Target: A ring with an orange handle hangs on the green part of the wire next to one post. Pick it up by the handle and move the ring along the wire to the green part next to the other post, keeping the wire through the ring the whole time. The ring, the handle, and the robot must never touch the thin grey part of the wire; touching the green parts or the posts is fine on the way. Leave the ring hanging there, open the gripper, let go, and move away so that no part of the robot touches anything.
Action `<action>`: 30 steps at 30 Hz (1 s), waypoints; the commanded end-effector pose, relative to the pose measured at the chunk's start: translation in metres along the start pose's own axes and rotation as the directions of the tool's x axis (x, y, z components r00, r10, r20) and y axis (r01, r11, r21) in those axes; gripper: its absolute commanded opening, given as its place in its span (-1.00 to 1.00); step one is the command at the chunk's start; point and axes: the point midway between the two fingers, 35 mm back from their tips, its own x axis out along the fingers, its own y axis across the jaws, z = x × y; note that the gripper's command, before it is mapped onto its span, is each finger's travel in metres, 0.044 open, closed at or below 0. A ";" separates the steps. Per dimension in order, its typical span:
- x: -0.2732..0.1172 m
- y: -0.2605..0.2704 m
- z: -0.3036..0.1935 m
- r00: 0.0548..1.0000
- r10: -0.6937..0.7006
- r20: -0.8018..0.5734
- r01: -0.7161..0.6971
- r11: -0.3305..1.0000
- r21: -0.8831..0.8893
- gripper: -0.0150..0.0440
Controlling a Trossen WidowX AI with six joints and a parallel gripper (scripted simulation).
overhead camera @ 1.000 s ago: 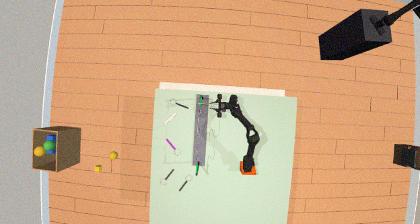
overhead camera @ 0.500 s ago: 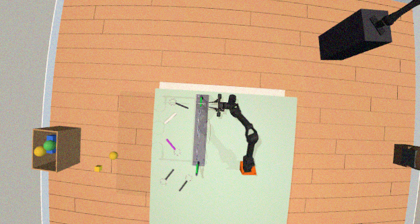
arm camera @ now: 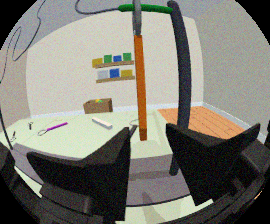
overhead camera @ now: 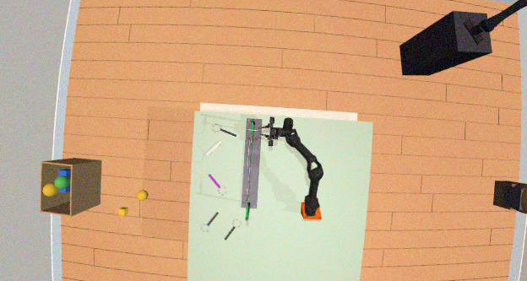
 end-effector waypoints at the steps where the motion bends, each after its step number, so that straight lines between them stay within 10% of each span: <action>1: 0.007 0.000 -0.005 1.000 -0.001 -0.008 0.001 1.000 0.003 0.05; 30: 0.053 -0.001 -0.005 1.000 -0.004 -0.006 0.004 1.000 0.005 0.05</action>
